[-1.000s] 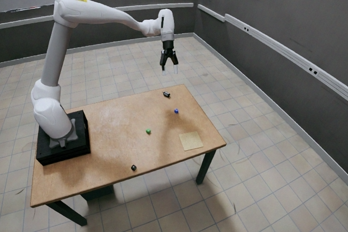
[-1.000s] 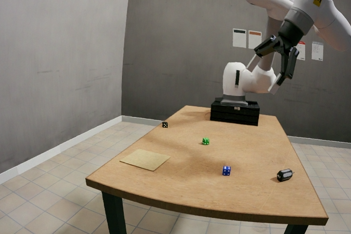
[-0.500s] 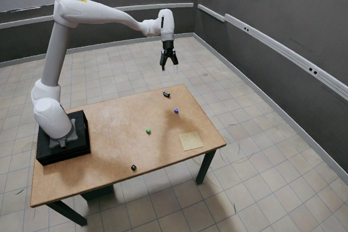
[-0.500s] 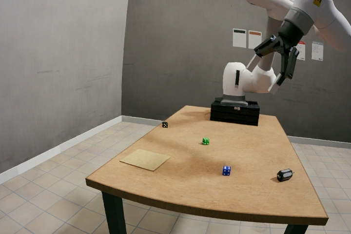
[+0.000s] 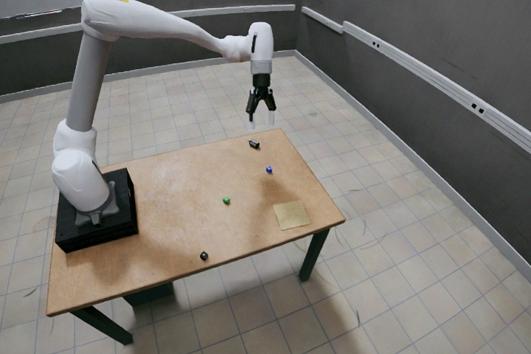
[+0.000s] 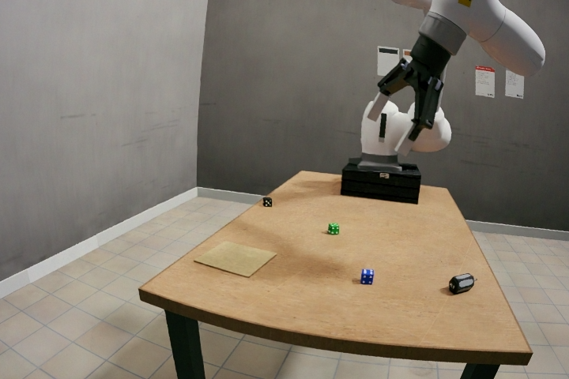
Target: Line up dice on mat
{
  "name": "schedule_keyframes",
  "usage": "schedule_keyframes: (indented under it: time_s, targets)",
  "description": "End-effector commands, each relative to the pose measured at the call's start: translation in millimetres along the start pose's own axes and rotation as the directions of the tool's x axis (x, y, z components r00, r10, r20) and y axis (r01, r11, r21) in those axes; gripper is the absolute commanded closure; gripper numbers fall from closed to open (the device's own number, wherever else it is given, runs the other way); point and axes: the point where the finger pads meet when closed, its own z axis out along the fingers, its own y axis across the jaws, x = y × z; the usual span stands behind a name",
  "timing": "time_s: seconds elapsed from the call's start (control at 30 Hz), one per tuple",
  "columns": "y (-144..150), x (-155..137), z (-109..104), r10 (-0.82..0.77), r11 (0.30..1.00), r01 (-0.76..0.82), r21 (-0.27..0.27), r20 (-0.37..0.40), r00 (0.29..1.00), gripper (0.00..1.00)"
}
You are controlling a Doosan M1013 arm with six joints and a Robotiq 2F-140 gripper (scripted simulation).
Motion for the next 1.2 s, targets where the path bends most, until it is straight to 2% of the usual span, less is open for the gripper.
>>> schedule_keyframes:
  time_s: [0.0, 0.03, 0.1, 0.13, 0.17, 0.2, 0.27, 0.3, 0.37, 0.4, 0.47, 0.5, 0.57, 0.6, 0.67, 0.7, 0.77, 0.8, 0.87, 0.9, 0.93, 0.97, 1.03, 1.07, 1.1, 1.13, 1.17]
  targets:
    - [30.8, 25.9, 34.6, 0.019, 1.0, -0.02, 0.013, 0.052, 0.998, 0.0]
    - [48.4, 36.7, 53.1, 0.033, 0.999, -0.035, 0.02, 0.081, 0.996, 0.0]
    - [48.4, 36.7, 53.1, 0.033, 0.999, -0.035, 0.02, 0.081, 0.996, 0.0]
    - [70.2, 48.5, 75.1, 0.05, 0.998, -0.053, 0.027, 0.111, 0.993, 0.0]
    - [70.2, 48.5, 75.1, 0.05, 0.998, -0.053, 0.027, 0.111, 0.993, 0.0]
    - [89.0, 56.2, 93.1, 0.068, 0.997, -0.074, 0.035, 0.142, 0.987, 0.0]
    - [92.9, 58.5, 97.0, 0.068, 0.997, -0.074, 0.035, 0.142, 0.987, 0.0]
    - [115.8, 66.5, 117.9, 0.089, 0.994, -0.098, 0.044, 0.174, 0.981, 0.0]
    - [117.2, 67.2, 119.3, 0.089, 0.994, -0.098, 0.044, 0.174, 0.981, 0.0]
    - [142.9, 74.1, 141.9, 0.112, 0.991, -0.125, 0.053, 0.206, 0.972, 0.0]
    - [142.9, 74.1, 141.9, 0.112, 0.991, -0.125, 0.053, 0.206, 0.972, 0.0]
    - [169.4, 79.1, 164.1, 0.136, 0.986, -0.155, 0.063, 0.237, 0.962, 0.0]
    - [169.4, 79.1, 164.1, 0.136, 0.986, -0.155, 0.063, 0.237, 0.962, 0.0]
    - [196.3, 82.1, 185.7, 0.163, 0.979, -0.188, 0.072, 0.267, 0.95, 0.0]
    - [196.3, 82.1, 185.7, 0.163, 0.979, -0.188, 0.072, 0.267, 0.95, 0.0]
    - [223.1, 83.0, 206.4, 0.19, 0.972, -0.223, 0.081, 0.295, 0.937, 0.0]
    - [223.1, 83.0, 206.4, 0.19, 0.972, -0.223, 0.081, 0.295, 0.937, 0.0]
    - [249.4, 82.1, 225.9, 0.218, 0.962, -0.259, 0.09, 0.32, 0.922, 0.0]
    - [249.4, 82.1, 225.9, 0.218, 0.962, -0.259, 0.09, 0.32, 0.922, 0.0]
    - [274.7, 79.4, 244.0, 0.246, 0.951, -0.295, 0.097, 0.344, 0.906, 0.0]
    - [274.7, 79.4, 244.0, 0.246, 0.951, -0.295, 0.097, 0.344, 0.906, 0.0]
    - [297.4, 75.3, 259.6, 0.274, 0.938, -0.331, 0.103, 0.364, 0.89, 0.0]
    - [298.7, 75.2, 260.5, 0.274, 0.938, -0.331, 0.103, 0.364, 0.89, 0.0]
    - [321.1, 70.0, 275.5, 0.302, 0.924, -0.366, 0.108, 0.382, 0.873, 0.0]
    - [321.1, 70.0, 275.5, 0.302, 0.924, -0.366, 0.108, 0.382, 0.873, 0.0]
    - [341.6, 64.0, 288.7, 0.328, 0.91, -0.4, 0.112, 0.397, 0.857, 0.0]
    - [341.6, 64.0, 288.7, 0.328, 0.91, -0.4, 0.112, 0.397, 0.857, 0.0]
